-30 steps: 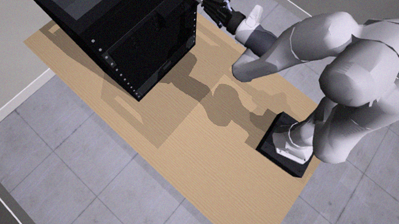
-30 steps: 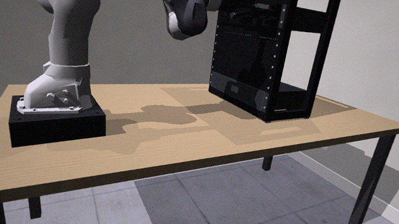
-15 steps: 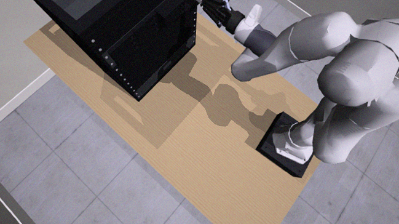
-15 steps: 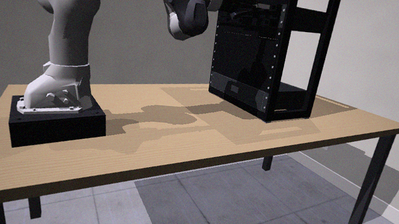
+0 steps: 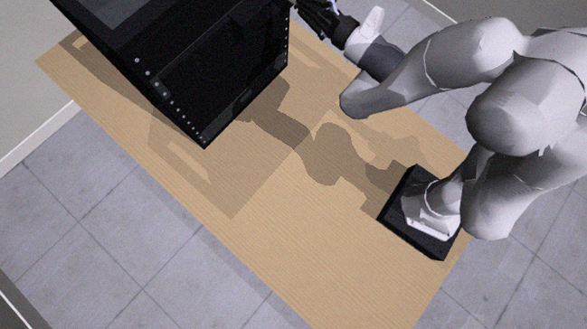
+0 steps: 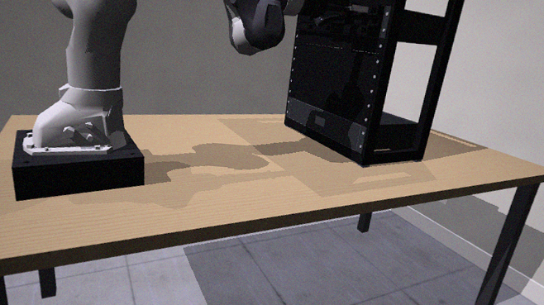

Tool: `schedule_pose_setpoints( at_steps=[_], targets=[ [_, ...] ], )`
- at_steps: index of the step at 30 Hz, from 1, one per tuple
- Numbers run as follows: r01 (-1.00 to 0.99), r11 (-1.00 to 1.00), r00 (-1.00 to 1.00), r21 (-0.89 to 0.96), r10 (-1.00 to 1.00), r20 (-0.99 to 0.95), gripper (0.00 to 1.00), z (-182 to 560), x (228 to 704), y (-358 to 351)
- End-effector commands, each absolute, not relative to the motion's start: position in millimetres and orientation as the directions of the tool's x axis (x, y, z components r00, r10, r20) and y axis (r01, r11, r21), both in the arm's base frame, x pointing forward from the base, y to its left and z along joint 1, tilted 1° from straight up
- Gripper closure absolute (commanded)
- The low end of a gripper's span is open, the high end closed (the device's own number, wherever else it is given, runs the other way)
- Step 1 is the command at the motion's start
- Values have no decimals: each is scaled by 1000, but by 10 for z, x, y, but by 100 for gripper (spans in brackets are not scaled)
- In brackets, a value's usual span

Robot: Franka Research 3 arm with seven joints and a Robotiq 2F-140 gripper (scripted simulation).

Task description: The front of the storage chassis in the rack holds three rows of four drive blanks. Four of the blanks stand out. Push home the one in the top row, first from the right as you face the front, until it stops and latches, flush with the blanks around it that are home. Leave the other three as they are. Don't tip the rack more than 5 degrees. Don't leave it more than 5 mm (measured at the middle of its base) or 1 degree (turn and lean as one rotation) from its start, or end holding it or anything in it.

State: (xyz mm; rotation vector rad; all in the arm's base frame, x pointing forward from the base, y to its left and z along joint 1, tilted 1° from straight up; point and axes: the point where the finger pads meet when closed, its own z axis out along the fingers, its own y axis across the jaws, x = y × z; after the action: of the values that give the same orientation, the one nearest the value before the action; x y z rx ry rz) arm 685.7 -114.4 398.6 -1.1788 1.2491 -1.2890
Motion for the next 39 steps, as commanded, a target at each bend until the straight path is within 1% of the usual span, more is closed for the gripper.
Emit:
schedule_pose_setpoints(
  at_steps=[1, 39],
  targets=[
    [0, -15, -80, -1000, -997, 15, 100, 3941, 6895, -1138],
    [0, -15, -80, -1000, -997, 15, 100, 3920, 6967, -1133]
  ],
)
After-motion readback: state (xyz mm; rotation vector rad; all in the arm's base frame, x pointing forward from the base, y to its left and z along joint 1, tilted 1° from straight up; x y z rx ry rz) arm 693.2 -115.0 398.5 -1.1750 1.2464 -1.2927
